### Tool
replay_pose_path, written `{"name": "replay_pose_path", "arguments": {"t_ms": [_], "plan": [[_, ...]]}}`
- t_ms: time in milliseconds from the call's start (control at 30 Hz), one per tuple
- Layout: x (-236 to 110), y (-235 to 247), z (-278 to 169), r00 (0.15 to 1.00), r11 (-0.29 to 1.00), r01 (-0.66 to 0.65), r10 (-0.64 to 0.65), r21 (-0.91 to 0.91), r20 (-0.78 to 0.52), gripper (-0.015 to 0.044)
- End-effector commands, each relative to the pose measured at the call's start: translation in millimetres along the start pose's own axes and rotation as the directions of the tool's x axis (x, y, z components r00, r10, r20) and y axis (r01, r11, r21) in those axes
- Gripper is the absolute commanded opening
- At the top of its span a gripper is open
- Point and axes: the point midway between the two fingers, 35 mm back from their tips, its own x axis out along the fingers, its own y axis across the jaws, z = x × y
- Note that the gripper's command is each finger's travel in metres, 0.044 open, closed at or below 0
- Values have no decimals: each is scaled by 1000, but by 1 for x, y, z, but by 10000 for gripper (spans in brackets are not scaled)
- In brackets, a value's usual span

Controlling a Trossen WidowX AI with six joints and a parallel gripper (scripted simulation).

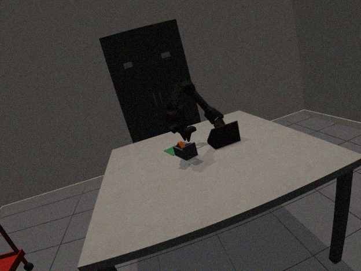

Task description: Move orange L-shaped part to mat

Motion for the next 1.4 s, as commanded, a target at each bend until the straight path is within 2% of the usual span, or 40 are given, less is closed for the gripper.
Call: {"name": "replay_pose_path", "arguments": {"t_ms": [0,900,1033,1100,1200,1367], "plan": [[-28,-5,-1,1000,1000,-8,8,15,12,180],[-25,-4,2,1000,1000,-6,6,10,26,180],[-25,-12,3,1000,982,-11,7,189,25,280],[-26,-22,5,1000,928,-16,8,373,23,280],[-27,-38,8,1000,748,-20,8,663,21,280],[-28,-67,9,1000,267,-16,6,964,15,280]]}}
